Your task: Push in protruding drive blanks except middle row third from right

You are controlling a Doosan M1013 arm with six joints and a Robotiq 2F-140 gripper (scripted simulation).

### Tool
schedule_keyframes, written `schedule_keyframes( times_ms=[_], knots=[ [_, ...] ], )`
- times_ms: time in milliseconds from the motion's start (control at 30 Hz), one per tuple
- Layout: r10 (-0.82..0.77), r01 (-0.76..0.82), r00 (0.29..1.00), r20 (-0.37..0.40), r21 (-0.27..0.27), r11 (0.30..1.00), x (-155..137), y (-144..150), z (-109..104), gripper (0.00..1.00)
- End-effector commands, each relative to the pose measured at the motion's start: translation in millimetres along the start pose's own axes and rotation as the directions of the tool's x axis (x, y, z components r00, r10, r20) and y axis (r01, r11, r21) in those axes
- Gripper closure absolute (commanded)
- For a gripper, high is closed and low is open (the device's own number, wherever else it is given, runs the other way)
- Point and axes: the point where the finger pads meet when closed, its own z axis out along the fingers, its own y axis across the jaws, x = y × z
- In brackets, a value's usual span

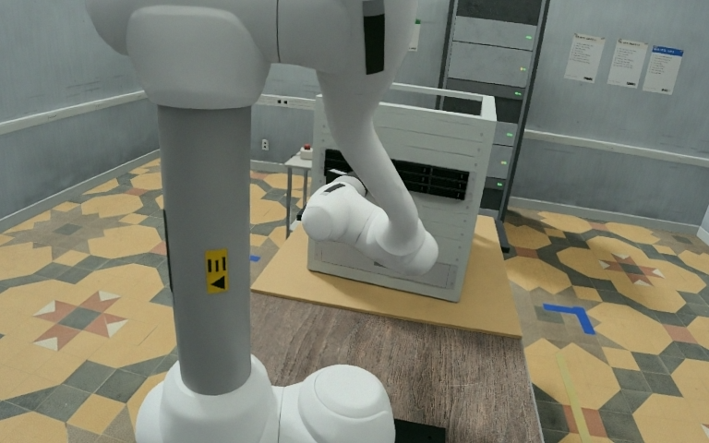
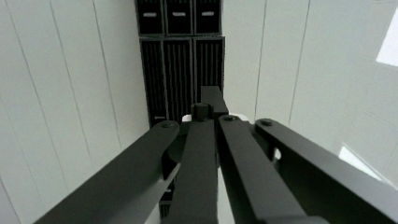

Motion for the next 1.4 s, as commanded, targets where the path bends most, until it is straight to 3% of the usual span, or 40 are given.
schedule_keyframes(
  times_ms=[0,1367],
  knots=[
    [0.0,0.0,1.0,0.0,-0.001,1.0,0.1,0.9,0.2,0.9],
    [0.0,0.0,1.0,0.0,-0.001,1.0,0.2,1.0,20.2,0.9]
  ],
)
